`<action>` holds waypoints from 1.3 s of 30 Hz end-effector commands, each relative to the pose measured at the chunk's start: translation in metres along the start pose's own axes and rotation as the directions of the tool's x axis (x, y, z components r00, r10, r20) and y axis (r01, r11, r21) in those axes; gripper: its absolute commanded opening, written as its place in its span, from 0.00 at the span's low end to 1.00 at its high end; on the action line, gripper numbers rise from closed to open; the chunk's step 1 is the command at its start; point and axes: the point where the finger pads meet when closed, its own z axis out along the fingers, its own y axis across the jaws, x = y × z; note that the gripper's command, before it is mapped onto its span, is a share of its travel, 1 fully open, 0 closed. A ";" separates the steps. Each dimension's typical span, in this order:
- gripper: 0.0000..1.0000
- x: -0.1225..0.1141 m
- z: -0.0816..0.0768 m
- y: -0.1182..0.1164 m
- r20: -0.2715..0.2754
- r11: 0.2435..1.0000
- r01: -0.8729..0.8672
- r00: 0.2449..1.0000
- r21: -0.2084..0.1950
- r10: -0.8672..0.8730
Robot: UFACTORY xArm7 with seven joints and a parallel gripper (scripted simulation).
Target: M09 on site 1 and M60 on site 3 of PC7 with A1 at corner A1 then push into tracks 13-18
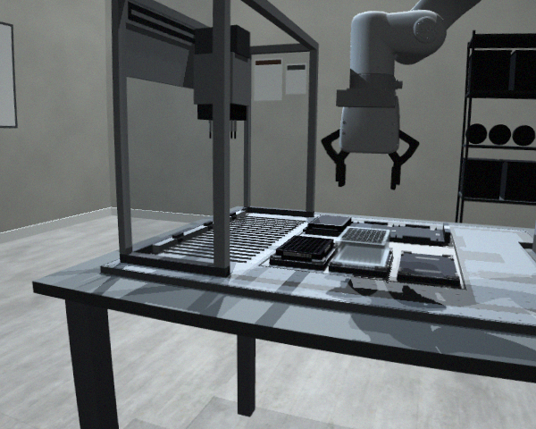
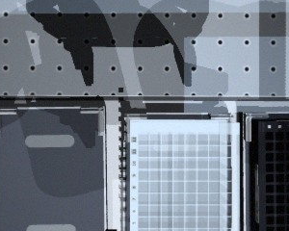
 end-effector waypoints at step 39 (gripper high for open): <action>1.00 0.000 0.055 0.002 -0.001 1.000 0.000 1.000 -0.004 0.000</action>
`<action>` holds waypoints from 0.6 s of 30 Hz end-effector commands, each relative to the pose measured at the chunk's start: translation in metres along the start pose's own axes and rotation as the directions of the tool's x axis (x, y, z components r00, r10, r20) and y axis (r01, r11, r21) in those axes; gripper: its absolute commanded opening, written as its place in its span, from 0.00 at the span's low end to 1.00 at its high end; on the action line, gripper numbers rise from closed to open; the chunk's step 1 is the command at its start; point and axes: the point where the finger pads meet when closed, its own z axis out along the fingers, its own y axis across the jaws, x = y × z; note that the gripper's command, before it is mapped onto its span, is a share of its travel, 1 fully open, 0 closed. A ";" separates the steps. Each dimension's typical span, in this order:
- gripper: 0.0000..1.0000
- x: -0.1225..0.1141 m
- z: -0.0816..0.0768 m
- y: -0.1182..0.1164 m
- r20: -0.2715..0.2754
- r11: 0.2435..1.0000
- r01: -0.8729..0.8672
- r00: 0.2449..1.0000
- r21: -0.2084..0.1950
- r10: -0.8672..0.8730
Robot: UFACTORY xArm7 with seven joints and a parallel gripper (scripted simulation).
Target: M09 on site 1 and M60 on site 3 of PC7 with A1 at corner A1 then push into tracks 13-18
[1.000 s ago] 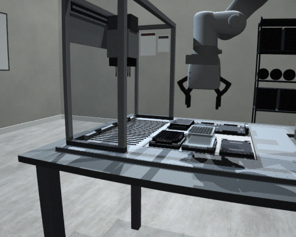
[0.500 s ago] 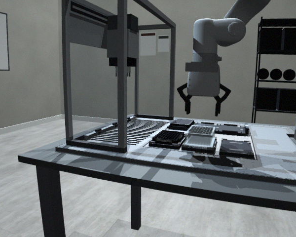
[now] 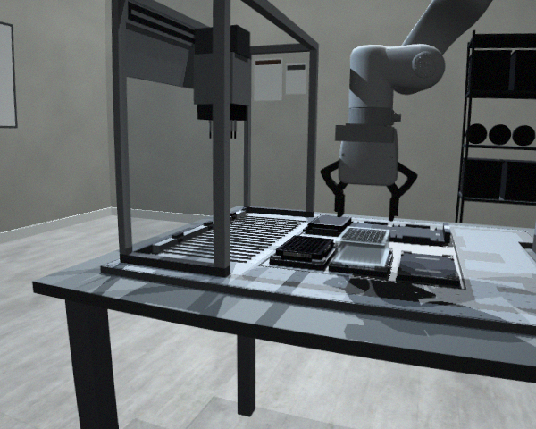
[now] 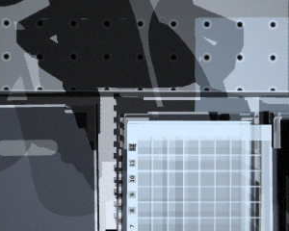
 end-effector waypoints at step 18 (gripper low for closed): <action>1.00 0.000 0.005 0.002 -0.001 1.000 0.000 1.000 -0.004 0.000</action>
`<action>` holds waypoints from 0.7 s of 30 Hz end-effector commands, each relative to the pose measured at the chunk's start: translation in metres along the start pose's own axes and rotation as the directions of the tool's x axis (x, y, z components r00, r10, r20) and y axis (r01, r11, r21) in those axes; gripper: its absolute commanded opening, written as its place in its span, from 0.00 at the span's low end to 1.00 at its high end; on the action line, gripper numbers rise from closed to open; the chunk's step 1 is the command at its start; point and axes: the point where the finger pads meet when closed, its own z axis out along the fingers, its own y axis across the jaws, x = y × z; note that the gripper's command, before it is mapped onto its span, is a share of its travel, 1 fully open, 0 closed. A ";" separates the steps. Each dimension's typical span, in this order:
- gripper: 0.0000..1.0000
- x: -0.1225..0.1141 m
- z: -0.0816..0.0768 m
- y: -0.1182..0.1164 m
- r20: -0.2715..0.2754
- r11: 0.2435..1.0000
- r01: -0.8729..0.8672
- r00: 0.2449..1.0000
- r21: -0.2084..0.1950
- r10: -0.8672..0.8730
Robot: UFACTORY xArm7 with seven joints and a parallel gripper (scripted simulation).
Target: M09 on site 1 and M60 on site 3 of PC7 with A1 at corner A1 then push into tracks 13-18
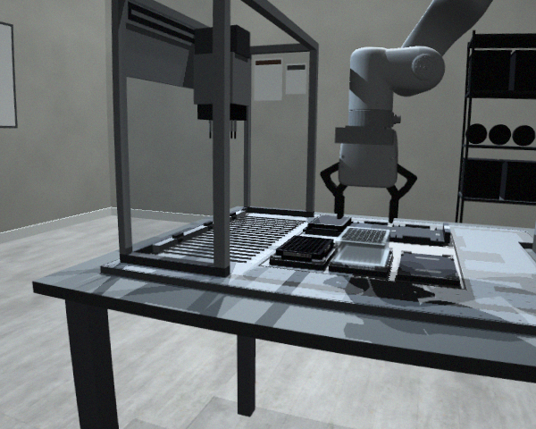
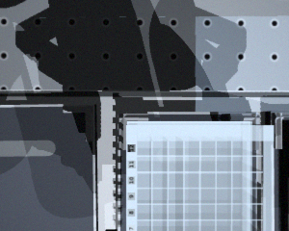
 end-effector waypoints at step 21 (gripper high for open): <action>1.00 0.000 0.013 0.001 -0.001 1.000 0.000 1.000 -0.004 0.000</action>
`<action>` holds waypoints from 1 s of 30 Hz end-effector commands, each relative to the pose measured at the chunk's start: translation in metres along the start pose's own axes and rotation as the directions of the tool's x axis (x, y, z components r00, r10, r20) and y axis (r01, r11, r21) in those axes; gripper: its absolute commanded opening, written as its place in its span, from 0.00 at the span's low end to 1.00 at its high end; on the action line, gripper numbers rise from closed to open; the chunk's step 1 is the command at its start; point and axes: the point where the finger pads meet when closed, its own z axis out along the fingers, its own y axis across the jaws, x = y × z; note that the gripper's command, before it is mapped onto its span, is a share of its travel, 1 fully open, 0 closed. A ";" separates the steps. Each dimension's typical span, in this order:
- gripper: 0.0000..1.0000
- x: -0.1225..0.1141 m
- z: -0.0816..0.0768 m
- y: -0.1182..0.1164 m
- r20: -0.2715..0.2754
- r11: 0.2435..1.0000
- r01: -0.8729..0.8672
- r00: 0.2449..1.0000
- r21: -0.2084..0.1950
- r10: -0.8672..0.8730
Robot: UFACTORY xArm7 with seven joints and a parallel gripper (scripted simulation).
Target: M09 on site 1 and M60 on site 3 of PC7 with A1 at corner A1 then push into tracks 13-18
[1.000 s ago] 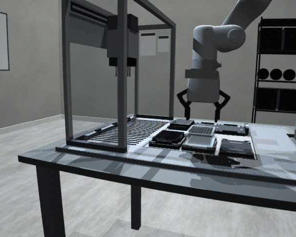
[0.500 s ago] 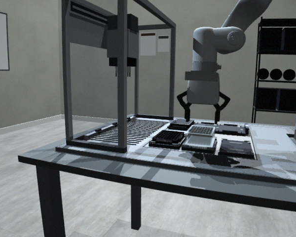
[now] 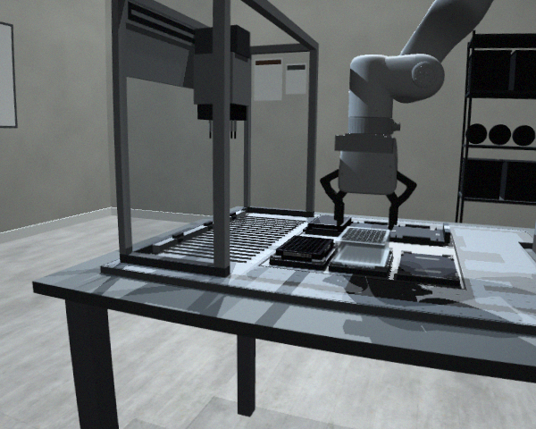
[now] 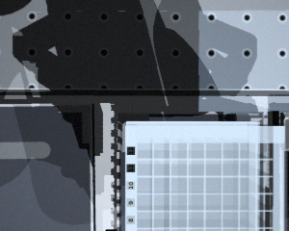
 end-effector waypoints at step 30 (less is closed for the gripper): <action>1.00 0.000 0.019 0.002 -0.001 1.000 0.000 1.000 -0.004 0.000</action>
